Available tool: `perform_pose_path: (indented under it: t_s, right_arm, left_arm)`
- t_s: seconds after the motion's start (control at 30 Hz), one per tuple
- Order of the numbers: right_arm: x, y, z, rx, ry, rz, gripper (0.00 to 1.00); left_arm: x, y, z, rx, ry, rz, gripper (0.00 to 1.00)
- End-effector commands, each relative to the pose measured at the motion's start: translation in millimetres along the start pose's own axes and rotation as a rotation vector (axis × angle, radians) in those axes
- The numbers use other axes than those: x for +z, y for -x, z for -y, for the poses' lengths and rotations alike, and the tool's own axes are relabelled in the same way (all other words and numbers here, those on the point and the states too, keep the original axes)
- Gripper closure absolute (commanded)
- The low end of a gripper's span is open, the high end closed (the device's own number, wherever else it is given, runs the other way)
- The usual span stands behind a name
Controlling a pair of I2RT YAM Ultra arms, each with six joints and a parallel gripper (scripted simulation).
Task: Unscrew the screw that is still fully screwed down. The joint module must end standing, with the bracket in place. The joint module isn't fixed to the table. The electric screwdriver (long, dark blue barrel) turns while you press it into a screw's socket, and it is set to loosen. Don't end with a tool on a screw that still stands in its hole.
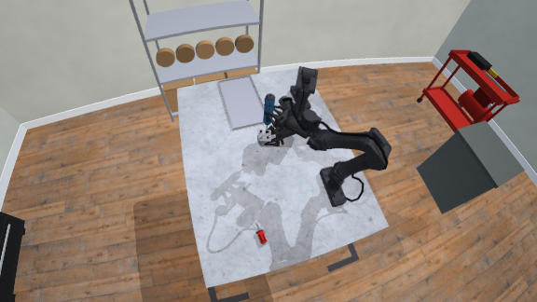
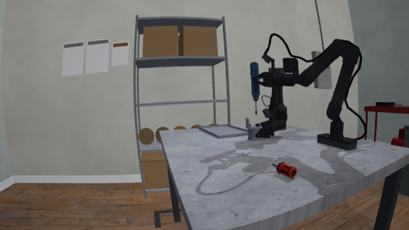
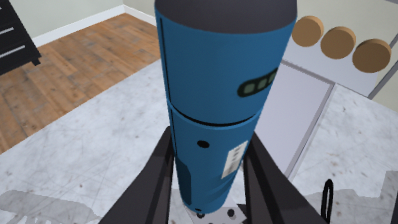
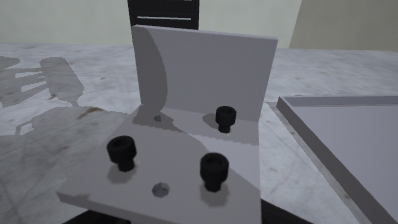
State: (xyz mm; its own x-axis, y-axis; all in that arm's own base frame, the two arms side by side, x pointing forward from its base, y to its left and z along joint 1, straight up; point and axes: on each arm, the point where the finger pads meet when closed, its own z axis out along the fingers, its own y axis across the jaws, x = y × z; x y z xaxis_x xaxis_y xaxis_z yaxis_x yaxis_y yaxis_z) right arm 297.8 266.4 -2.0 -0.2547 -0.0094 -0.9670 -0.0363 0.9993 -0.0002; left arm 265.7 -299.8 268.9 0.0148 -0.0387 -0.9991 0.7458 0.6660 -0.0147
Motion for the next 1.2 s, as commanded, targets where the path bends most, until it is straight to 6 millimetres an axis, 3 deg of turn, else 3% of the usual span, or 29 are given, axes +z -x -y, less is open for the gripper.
perform_pose_path:
  t_s: [0.0, 0.03, 0.1, 0.2, 0.27, 0.33, 0.43, 0.53, 0.6, 0.7, 0.77, 0.83, 0.9, 1.0, 1.07, 1.1, 1.17]
  right_arm:
    - [0, 3, -1, 0.01, 0.001, 0.005, 0.41]
    - [0, 3, -1, 0.01, 0.001, 0.005, 0.41]
    - [0, 3, -1, 0.01, 0.001, 0.005, 0.41]
    - [0, 3, -1, 0.01, 0.001, 0.005, 0.41]
    - [0, 3, -1, 0.01, 0.001, 0.005, 0.41]
    - [0, 3, -1, 0.01, 0.001, 0.005, 0.41]
    - [0, 3, -1, 0.01, 0.001, 0.005, 0.41]
    - [0, 3, -1, 0.01, 0.001, 0.005, 0.41]
    - [0, 3, -1, 0.01, 0.001, 0.005, 0.41]
    - [0, 3, -1, 0.01, 0.001, 0.005, 0.41]
    - [0, 3, -1, 0.01, 0.001, 0.005, 0.41]
    - [0, 3, -1, 0.01, 0.001, 0.005, 0.41]
    - [0, 3, -1, 0.01, 0.001, 0.005, 0.41]
    - [0, 3, -1, 0.01, 0.001, 0.005, 0.41]
    - [0, 3, -1, 0.01, 0.001, 0.005, 0.41]
    - [0, 3, -1, 0.01, 0.001, 0.005, 0.41]
    - [0, 3, -1, 0.01, 0.001, 0.005, 0.41]
  left_arm:
    - [-8, 40, 4, 0.004, -0.006, 0.12, 0.58]
    - [-8, 45, 4, 0.004, -0.007, 0.13, 0.58]
    - [-13, 28, 2, 0.005, -0.003, 0.095, 0.58]
    - [-15, 41, 3, 0.005, -0.003, 0.121, 0.58]
    - [-19, 28, 3, 0.005, -0.003, 0.095, 0.58]
    - [-17, 47, 3, 0.004, -0.004, 0.133, 0.58]
    - [-17, 47, 3, 0.004, -0.004, 0.133, 0.58]
    - [-23, 26, 3, 0.005, -0.004, 0.09, 0.58]
    - [-24, 44, 4, 0.004, -0.005, 0.126, 0.58]
    - [-29, 28, 4, 0.005, -0.006, 0.095, 0.58]
    - [-30, 41, 4, 0.004, -0.006, 0.121, 0.58]
    - [-34, 31, 4, 0.005, -0.006, 0.1, 0.58]
    - [-32, 46, 3, 0.005, -0.005, 0.131, 0.58]
    - [-32, 47, 2, 0.005, -0.003, 0.132, 0.58]
    - [-37, 27, 2, 0.005, -0.002, 0.091, 0.58]
    - [-38, 26, 2, 0.005, -0.003, 0.09, 0.58]
    - [-38, 46, 3, 0.004, -0.003, 0.131, 0.58]
